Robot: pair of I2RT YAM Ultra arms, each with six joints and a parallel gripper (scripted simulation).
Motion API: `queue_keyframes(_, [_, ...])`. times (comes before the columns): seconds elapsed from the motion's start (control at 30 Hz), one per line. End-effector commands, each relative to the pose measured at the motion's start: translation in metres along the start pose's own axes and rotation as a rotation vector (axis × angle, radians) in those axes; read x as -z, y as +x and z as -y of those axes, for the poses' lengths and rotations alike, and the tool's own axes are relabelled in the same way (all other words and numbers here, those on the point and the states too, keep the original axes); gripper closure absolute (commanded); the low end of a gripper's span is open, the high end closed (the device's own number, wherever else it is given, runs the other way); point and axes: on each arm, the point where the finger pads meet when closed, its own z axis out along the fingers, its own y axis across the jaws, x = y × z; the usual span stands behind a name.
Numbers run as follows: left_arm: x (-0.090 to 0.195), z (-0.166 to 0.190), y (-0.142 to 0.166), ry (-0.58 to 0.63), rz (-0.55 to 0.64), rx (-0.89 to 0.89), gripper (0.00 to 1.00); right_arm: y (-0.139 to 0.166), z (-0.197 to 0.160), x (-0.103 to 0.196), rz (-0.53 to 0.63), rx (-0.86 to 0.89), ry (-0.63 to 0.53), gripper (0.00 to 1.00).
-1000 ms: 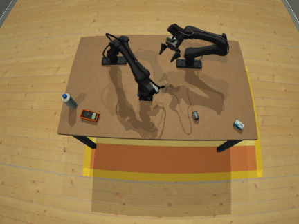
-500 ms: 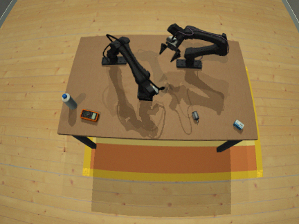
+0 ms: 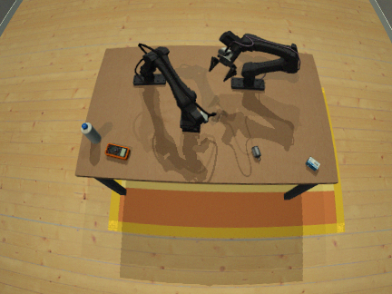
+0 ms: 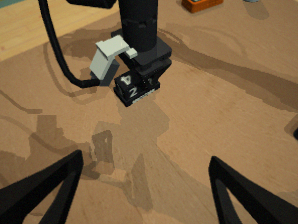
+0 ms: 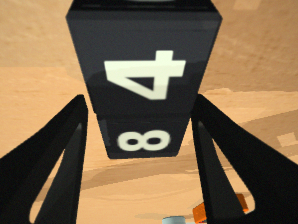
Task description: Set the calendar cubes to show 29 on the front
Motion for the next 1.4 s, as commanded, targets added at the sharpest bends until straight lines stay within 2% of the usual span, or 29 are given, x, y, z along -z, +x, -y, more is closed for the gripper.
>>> queue_keyframes(0.0, [0.004,0.000,-0.012,-0.009,0.029,0.016,0.00,-0.009,0.002,0.029,0.035,0.004,0.038,0.36])
queue_keyframes(0.2, [0.004,0.000,-0.012,-0.009,0.029,0.016,0.00,-0.007,0.004,0.037,0.028,0.006,0.032,0.36])
queue_keyframes(0.4, [0.004,0.000,-0.012,-0.009,0.029,0.016,0.00,-0.010,0.002,0.087,0.034,0.007,0.039,0.36])
queue_keyframes(0.7, [0.004,0.000,-0.012,-0.009,0.029,0.016,0.00,0.000,0.003,0.077,0.000,0.004,0.001,0.36])
queue_keyframes(0.73, [0.004,0.000,-0.012,-0.009,0.029,0.016,0.00,-0.002,0.004,0.077,0.010,-0.008,0.000,0.25])
queue_keyframes(0.8, [0.004,0.000,-0.012,-0.009,0.029,0.016,0.00,-0.011,0.011,0.081,0.064,-0.037,0.031,0.02])
queue_keyframes(0.83, [0.004,0.000,-0.012,-0.009,0.029,0.016,0.00,-0.013,0.011,0.079,0.083,-0.055,0.034,0.00])
queue_keyframes(1.03, [0.004,0.000,-0.012,-0.009,0.029,0.016,0.00,-0.025,0.019,0.089,0.275,-0.212,0.101,0.00])
queue_keyframes(1.1, [0.004,0.000,-0.012,-0.009,0.029,0.016,0.00,-0.025,0.019,0.089,0.275,-0.212,0.101,0.00])
queue_keyframes(1.37, [0.004,0.000,-0.012,-0.009,0.029,0.016,0.00,-0.023,0.016,0.099,0.485,-0.409,0.165,0.00])
